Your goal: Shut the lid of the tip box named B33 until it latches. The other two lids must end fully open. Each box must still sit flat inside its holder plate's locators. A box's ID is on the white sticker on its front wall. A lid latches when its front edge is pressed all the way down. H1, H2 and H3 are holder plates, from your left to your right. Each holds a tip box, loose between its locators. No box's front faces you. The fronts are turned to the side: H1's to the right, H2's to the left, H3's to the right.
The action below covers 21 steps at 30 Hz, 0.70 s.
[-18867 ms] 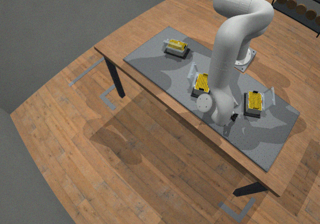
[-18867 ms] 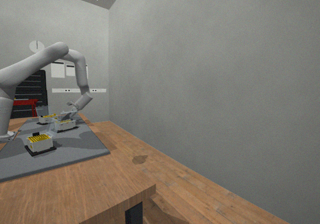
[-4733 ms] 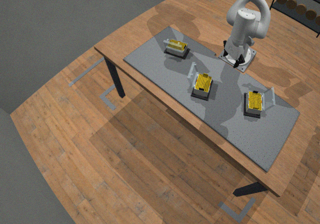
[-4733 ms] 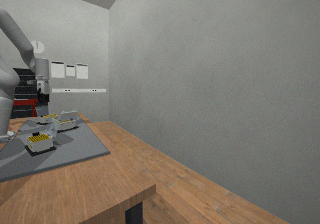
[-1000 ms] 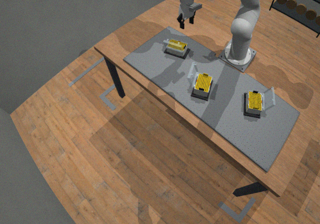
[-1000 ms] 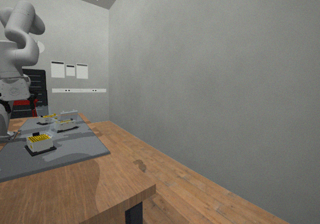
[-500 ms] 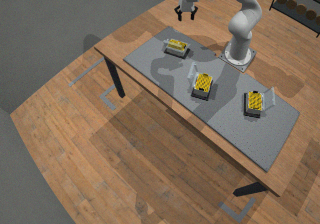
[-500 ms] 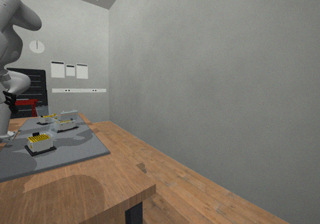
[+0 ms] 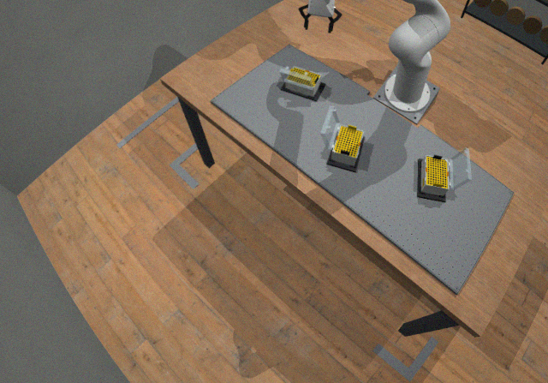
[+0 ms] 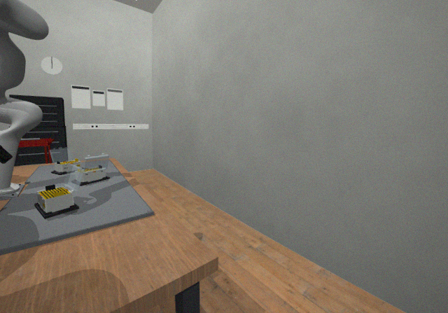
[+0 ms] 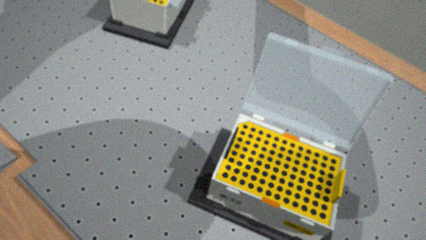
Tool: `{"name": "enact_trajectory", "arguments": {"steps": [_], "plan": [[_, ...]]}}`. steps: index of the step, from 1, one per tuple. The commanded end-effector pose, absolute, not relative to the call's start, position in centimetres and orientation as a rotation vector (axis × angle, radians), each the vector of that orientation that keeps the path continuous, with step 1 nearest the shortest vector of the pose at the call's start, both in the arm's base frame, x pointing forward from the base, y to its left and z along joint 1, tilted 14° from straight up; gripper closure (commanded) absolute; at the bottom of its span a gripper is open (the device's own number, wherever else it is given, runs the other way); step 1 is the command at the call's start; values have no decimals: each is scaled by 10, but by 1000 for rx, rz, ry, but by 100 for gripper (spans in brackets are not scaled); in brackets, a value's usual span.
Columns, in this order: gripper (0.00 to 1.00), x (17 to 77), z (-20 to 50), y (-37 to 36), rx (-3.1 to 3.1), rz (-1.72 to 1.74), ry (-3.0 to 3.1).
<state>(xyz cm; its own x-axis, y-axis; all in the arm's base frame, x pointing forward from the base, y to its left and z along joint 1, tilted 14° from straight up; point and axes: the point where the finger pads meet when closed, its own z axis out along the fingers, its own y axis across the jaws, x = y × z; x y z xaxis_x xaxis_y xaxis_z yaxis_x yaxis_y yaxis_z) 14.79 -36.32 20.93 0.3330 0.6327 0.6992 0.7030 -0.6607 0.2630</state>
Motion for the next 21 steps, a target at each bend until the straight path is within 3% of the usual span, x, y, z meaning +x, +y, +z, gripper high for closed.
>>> {"name": "enact_trajectory", "arguments": {"steps": [1,10,21], "plan": [[0,148,209,-363,-2508,-1300,-1095],[0,148,209,-363,-2515,-1431,-669],[0,154,185,-362,-2514,-1436,-651]]}}
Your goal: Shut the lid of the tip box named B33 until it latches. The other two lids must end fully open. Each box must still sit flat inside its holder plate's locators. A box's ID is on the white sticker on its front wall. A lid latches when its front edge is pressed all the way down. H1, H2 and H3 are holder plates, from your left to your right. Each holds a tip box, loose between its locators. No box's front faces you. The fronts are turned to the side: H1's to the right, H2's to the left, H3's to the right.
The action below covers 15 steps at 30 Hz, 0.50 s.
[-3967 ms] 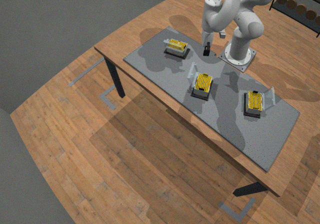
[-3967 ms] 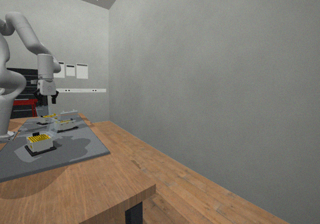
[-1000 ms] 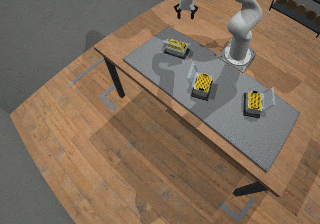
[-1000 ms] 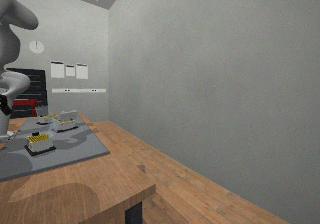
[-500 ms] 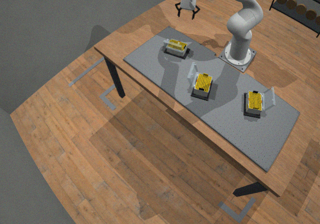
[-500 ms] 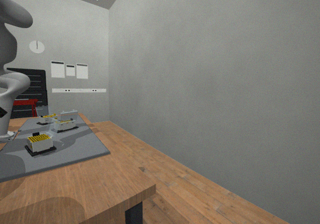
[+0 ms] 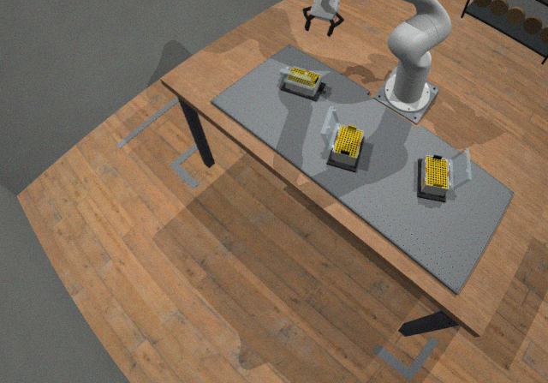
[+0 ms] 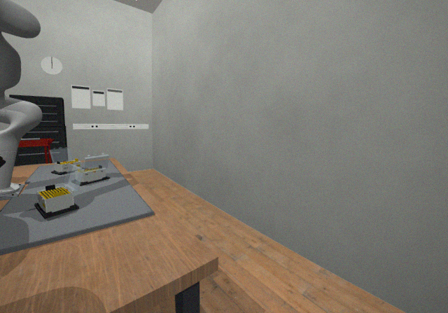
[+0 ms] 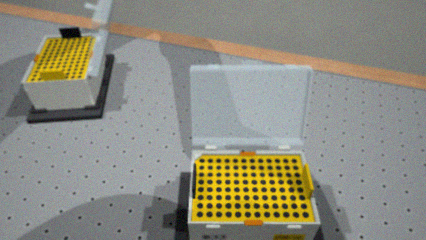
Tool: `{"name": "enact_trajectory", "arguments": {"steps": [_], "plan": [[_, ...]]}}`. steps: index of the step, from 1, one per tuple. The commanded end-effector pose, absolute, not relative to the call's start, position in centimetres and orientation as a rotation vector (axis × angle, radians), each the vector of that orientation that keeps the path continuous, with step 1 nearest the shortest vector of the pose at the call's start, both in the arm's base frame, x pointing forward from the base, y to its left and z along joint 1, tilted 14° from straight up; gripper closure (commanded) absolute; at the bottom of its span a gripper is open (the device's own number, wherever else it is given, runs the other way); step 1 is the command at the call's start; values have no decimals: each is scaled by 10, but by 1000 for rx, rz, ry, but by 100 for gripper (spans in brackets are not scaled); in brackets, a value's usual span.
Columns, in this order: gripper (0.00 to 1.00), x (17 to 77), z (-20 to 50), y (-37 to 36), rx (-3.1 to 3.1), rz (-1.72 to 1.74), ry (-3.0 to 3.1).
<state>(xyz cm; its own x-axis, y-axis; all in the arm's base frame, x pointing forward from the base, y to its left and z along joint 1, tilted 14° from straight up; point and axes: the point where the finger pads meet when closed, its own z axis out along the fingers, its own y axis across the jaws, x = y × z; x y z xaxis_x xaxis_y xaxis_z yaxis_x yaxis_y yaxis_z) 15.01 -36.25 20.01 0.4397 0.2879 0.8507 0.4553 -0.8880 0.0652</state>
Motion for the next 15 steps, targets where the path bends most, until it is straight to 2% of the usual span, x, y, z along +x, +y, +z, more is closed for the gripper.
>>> {"name": "enact_trajectory", "arguments": {"steps": [1,15], "plan": [[0,155,180,-362,-2514,-1436,-651],[0,169,122,-359,-2514,-1436,-651]]}}
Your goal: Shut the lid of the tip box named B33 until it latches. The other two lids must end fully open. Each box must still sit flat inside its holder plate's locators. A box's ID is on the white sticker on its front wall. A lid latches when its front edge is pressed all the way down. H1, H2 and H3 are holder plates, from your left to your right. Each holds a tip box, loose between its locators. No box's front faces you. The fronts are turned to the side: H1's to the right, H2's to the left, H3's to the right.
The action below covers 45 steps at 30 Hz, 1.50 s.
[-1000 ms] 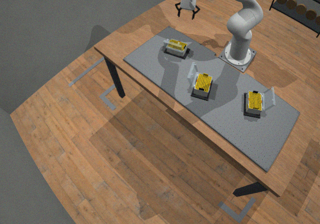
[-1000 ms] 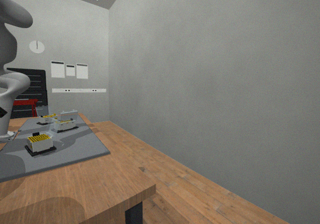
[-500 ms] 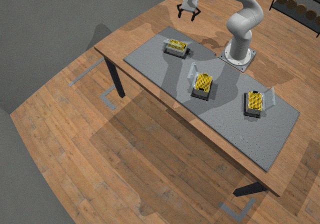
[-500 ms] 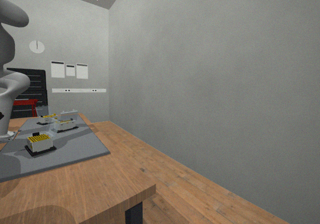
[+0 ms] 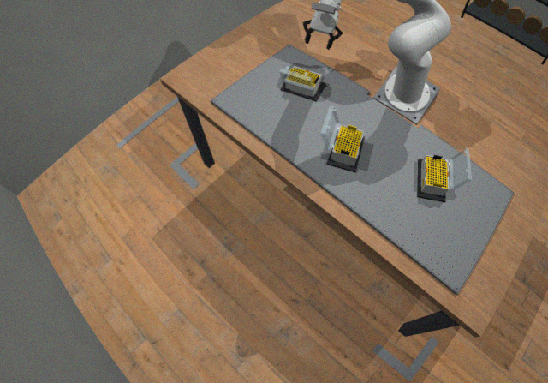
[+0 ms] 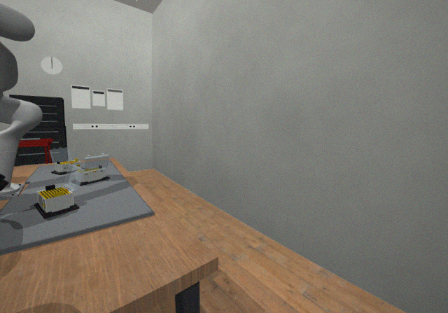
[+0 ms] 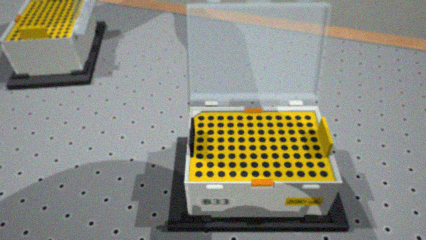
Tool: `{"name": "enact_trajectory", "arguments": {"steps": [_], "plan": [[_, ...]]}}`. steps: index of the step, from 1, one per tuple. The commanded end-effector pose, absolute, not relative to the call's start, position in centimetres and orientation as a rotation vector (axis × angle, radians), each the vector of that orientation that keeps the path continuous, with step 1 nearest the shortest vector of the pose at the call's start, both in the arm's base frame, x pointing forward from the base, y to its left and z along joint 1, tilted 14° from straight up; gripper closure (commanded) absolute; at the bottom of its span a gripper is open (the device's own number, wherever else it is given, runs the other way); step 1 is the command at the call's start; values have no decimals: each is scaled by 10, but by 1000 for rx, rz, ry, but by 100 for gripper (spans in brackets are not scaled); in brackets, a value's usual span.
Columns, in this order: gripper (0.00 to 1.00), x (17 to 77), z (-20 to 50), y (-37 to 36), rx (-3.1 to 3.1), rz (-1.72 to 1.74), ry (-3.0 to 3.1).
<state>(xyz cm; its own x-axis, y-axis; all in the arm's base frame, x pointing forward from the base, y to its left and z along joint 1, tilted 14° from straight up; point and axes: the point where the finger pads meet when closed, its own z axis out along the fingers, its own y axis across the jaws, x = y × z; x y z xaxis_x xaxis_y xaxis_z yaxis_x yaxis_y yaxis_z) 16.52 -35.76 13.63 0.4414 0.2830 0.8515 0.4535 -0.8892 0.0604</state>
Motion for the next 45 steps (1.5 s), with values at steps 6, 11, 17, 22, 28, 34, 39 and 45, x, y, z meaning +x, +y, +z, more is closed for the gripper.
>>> {"name": "enact_trajectory", "arguments": {"steps": [6,11,17,22,28,34,39,45], "plan": [[0,176,93,-357,-2514,-1436,-651],[0,182,69,-356,-2514,-1436,-651],[0,187,49,-355,-2514,-1436,-651],[0,188,44,-354,-2514,-1436,-651],[0,188,44,-354,-2514,-1436,-651],[0,188,44,-354,-2514,-1436,-651],[0,188,44,-355,-2514,-1436,-651],[0,188,44,-355,-2514,-1436,-651]]}}
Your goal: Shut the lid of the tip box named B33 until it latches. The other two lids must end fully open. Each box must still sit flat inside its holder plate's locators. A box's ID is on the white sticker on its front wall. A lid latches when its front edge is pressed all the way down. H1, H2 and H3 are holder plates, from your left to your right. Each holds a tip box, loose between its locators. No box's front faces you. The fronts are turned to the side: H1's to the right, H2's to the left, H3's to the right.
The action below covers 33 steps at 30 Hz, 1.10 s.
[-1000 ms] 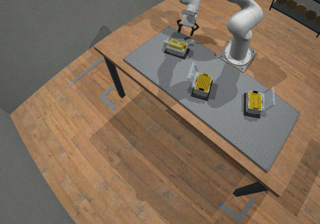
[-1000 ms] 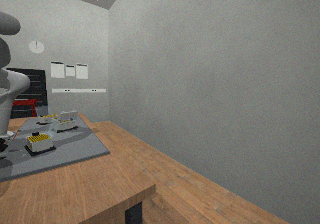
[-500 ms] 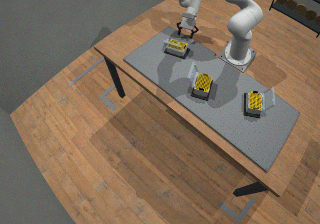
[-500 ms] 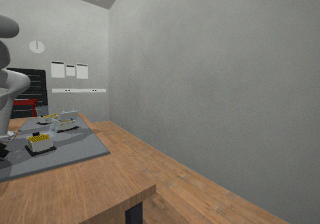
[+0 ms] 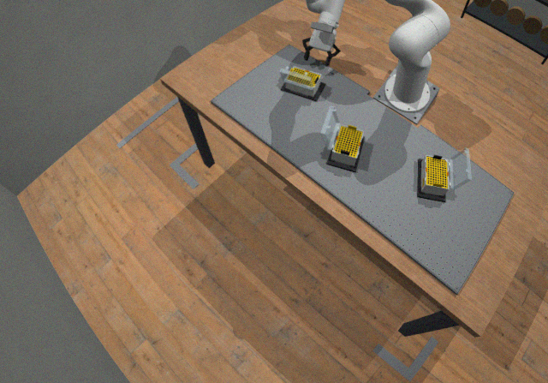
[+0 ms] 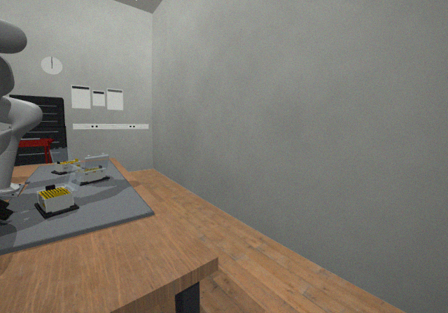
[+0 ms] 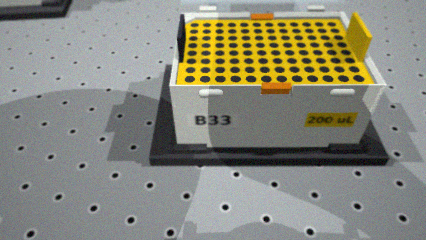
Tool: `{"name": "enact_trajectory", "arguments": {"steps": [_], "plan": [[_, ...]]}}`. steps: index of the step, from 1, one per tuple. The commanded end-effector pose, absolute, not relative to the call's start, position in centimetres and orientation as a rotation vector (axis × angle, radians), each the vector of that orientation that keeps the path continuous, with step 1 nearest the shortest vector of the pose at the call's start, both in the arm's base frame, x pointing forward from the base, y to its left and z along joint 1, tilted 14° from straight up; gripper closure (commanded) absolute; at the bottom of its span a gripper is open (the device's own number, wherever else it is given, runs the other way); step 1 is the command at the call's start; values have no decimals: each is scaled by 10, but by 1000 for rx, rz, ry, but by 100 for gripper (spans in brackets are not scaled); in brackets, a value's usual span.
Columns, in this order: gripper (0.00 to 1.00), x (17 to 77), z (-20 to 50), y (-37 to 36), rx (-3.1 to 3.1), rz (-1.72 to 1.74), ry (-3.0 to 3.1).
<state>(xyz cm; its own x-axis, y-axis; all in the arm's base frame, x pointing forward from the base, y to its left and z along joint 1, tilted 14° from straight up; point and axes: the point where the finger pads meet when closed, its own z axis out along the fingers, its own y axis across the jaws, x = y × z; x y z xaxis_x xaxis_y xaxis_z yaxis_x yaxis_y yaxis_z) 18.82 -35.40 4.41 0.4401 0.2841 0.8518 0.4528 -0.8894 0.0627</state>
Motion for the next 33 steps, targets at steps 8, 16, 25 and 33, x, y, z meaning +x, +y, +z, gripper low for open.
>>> {"name": "enact_trajectory", "arguments": {"steps": [8,16,25,33], "plan": [[0,188,44,-355,-2514,-1436,-651],[0,188,44,-355,-2514,-1436,-651],[0,188,44,-355,-2514,-1436,-651],[0,186,54,-355,-2514,-1436,-651]]}}
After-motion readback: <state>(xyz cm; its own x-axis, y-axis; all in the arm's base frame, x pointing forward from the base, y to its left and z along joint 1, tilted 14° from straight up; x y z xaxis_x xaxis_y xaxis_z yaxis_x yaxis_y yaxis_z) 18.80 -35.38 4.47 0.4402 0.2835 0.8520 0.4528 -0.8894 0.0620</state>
